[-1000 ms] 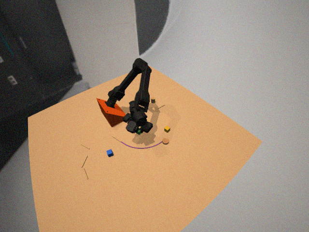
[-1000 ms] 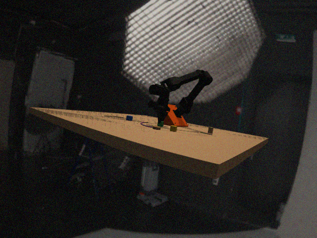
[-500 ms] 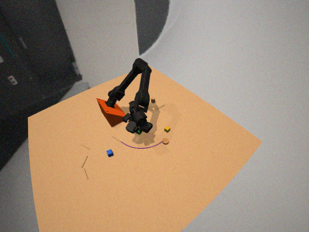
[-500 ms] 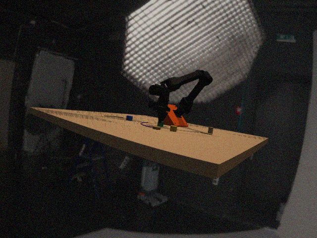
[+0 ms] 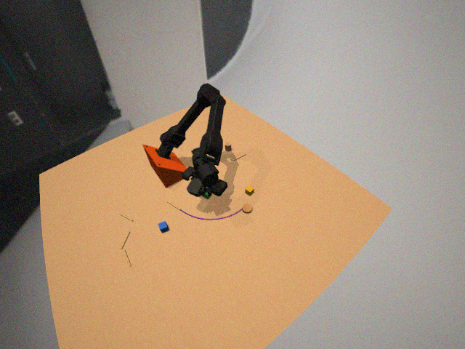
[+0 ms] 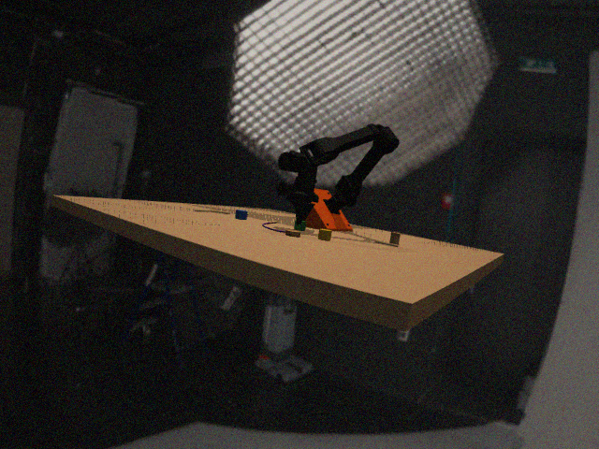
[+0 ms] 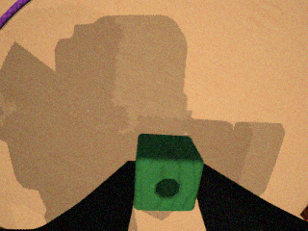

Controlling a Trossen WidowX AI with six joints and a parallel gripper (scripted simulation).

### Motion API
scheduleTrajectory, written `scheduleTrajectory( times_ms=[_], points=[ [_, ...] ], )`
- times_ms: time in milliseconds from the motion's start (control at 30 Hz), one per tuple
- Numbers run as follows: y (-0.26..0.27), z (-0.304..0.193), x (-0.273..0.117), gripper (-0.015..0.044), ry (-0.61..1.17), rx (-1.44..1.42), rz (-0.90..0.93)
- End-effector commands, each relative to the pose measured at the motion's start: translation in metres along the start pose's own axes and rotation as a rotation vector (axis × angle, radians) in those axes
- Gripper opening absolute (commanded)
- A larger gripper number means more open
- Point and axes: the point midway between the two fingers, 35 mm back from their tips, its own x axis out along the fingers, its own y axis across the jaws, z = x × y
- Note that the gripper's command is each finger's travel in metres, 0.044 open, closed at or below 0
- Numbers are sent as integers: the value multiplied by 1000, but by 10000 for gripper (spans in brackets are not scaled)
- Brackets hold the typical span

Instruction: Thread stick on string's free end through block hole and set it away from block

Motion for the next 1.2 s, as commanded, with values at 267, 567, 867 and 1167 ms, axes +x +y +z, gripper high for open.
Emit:
scheduleTrajectory(
  times_ms=[267, 567, 867, 1167],
  points=[
    [1, 0, -8, 0, -1, -5, 0],
    [0, 0, -14, 0, -1, -5, 0],
    [0, -6, -12, 0, -105, -6, -8],
    [0, -14, -9, 0, -251, -5, -11]
  ],
)
